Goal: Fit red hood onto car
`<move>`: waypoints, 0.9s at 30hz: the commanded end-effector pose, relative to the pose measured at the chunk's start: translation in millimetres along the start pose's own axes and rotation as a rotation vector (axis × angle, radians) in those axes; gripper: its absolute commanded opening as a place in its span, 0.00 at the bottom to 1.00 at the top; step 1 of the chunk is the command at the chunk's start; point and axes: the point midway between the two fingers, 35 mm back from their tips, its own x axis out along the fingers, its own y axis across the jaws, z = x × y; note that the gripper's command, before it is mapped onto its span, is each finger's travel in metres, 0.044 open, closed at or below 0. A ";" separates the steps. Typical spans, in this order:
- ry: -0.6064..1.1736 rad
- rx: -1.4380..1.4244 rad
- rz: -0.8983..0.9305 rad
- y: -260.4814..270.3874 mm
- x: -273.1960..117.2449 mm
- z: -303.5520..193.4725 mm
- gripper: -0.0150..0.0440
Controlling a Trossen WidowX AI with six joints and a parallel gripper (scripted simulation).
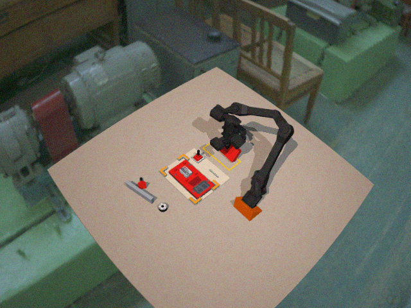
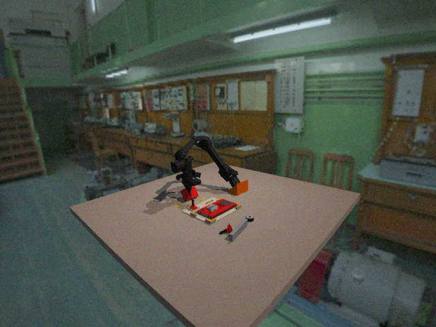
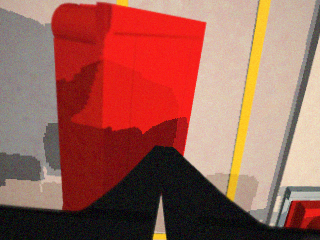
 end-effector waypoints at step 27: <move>0.025 0.002 0.001 -0.9 -75.8 -0.6 0.25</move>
